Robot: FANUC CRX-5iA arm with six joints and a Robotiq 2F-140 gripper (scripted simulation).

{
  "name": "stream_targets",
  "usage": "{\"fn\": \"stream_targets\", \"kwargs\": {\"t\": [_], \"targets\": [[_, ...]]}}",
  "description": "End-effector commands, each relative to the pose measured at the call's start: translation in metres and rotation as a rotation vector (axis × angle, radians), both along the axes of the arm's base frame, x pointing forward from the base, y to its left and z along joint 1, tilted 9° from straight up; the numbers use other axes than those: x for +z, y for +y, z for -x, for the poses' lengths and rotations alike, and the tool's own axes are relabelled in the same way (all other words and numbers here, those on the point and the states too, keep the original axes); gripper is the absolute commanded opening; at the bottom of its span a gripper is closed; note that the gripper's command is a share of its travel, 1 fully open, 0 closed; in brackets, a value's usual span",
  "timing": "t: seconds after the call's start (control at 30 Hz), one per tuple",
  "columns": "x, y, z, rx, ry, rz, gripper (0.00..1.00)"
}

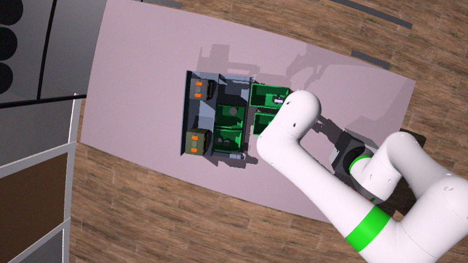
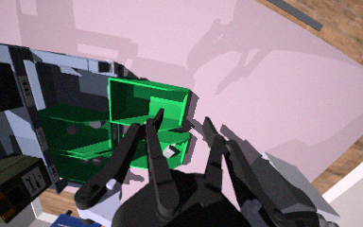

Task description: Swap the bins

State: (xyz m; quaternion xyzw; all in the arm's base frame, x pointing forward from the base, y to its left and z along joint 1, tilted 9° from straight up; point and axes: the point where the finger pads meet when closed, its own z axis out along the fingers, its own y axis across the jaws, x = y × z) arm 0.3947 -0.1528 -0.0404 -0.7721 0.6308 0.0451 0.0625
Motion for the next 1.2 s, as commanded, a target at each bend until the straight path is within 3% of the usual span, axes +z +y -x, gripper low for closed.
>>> {"fn": "stream_targets", "kwargs": {"t": [0.0, 0.67, 0.7, 1.17], "targets": [[0.007, -0.001, 0.000, 0.000, -0.001, 0.001, 0.62], [0.020, -0.003, 0.000, 0.000, -0.001, 0.001, 0.62], [0.020, -0.003, 0.000, 0.000, -0.001, 0.001, 0.10], [0.020, -0.003, 0.000, 0.000, -0.001, 0.001, 0.10]]}}
